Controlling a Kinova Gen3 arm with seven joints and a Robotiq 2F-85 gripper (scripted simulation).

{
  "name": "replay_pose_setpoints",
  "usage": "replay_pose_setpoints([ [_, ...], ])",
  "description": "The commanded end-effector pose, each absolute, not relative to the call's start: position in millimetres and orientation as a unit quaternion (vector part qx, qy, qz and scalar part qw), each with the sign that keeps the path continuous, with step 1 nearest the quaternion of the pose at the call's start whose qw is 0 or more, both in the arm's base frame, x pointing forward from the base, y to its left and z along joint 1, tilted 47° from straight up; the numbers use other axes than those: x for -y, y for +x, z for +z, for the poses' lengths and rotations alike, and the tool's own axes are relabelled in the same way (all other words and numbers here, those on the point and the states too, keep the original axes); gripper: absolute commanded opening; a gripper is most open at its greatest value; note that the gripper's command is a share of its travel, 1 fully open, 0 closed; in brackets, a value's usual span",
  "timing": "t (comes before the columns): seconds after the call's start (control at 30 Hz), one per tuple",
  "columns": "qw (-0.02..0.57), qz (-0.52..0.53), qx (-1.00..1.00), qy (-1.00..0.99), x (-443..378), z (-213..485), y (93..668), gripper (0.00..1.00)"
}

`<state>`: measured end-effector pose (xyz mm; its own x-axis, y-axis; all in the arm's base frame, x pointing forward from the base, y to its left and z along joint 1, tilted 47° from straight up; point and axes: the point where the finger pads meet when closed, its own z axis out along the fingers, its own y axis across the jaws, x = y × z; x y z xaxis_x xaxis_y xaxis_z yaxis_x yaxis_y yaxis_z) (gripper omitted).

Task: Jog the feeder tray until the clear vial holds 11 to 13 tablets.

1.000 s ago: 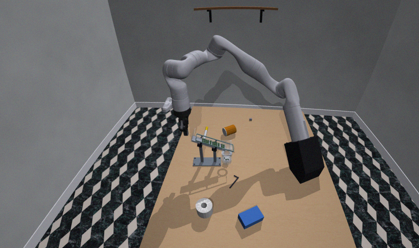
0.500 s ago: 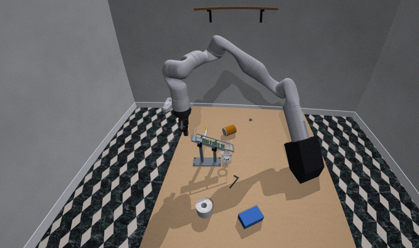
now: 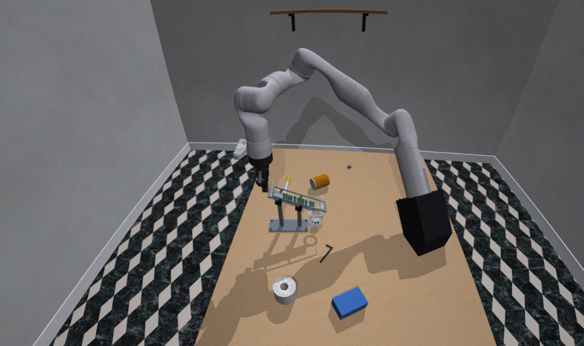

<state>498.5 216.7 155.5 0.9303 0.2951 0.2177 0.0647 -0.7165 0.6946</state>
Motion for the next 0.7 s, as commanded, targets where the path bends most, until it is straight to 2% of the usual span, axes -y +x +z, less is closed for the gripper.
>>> replay_pose_setpoints([
  [0.0, 0.365, 0.157, -0.101, 0.912, -213, 156, 494, 0.00],
  [0.27, 0.365, 0.157, -0.101, 0.912, -209, 153, 489, 0.00],
  [0.67, 0.365, 0.157, -0.101, 0.912, -227, 168, 513, 0.00],
])
